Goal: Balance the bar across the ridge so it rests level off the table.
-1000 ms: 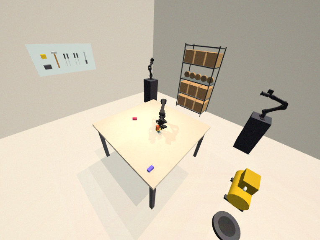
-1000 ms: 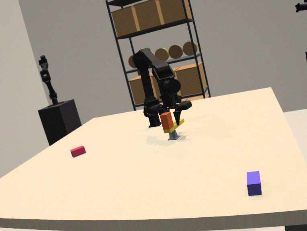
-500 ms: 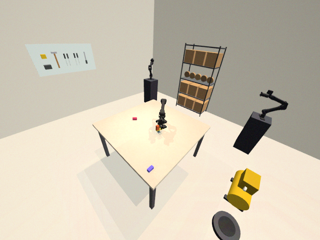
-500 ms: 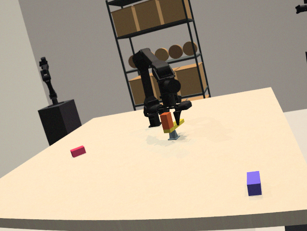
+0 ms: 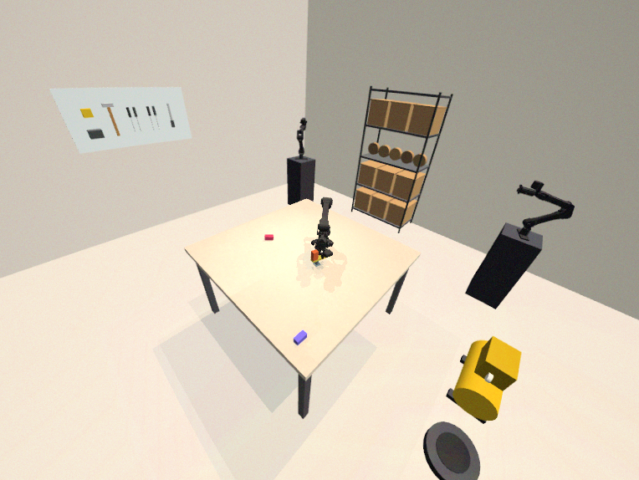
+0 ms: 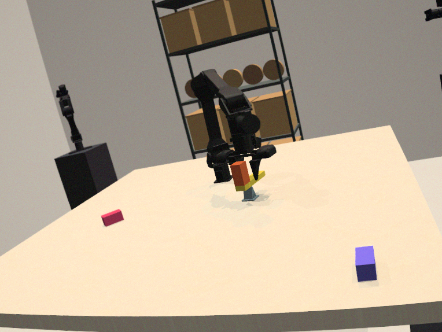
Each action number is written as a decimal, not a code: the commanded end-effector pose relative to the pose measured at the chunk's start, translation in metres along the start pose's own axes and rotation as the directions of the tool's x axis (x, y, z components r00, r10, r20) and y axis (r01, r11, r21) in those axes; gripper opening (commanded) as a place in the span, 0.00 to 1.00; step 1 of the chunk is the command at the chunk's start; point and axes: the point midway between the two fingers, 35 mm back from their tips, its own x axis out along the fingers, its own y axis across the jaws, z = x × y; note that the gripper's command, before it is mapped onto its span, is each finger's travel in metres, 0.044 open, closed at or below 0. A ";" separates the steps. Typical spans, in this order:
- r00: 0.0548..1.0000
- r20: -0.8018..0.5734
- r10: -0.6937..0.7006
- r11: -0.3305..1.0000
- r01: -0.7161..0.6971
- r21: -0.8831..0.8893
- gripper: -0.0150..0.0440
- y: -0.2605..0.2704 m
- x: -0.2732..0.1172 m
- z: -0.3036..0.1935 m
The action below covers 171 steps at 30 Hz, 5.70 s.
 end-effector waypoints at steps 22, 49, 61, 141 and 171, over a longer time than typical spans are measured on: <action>1.000 0.001 0.002 1.000 -0.002 -0.001 0.25 0.000 -0.001 0.000; 1.000 0.002 0.003 1.000 -0.003 0.000 0.25 0.000 -0.001 0.000; 1.000 0.002 0.003 1.000 -0.003 0.000 0.25 0.000 -0.001 0.000; 1.000 0.002 0.003 1.000 -0.003 0.000 1.00 0.000 -0.001 0.000; 1.000 0.002 0.003 1.000 -0.003 0.000 1.00 0.000 -0.101 0.000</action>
